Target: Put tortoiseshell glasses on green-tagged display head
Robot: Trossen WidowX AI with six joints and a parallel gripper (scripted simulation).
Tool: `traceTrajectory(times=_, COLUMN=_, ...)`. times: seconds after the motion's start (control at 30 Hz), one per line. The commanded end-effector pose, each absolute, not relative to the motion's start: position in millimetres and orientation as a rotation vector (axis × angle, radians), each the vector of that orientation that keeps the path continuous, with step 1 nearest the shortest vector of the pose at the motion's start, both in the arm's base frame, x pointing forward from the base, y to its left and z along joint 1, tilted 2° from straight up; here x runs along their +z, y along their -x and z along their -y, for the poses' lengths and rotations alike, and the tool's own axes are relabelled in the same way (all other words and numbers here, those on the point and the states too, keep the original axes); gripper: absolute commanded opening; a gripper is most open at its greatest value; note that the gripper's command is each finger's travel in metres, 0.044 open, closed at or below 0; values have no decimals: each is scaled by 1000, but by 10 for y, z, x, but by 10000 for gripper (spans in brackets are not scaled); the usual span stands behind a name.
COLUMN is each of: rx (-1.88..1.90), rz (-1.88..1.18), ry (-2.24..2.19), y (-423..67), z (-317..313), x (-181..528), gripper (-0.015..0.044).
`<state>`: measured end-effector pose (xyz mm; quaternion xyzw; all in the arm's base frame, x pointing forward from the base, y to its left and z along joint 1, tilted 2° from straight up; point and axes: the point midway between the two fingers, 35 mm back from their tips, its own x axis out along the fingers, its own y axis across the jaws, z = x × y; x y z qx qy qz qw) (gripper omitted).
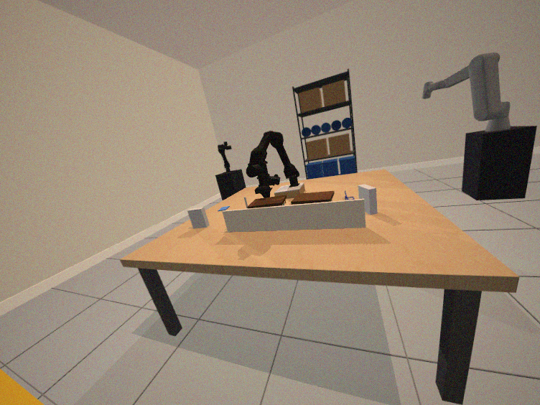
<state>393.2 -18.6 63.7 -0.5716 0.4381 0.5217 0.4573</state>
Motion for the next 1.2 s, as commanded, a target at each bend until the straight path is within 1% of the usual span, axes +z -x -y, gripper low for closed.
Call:
traceTrajectory(times=0.0, rx=1281, rz=-1079, ry=1406, y=-3994, z=170, x=640, gripper=0)
traceTrajectory(times=0.37, rx=1280, rz=-1079, ry=1406, y=-4096, z=149, x=642, gripper=0)
traceTrajectory(times=1.17, rx=1280, rz=-1079, ry=1406, y=-4107, z=150, x=576, gripper=0)
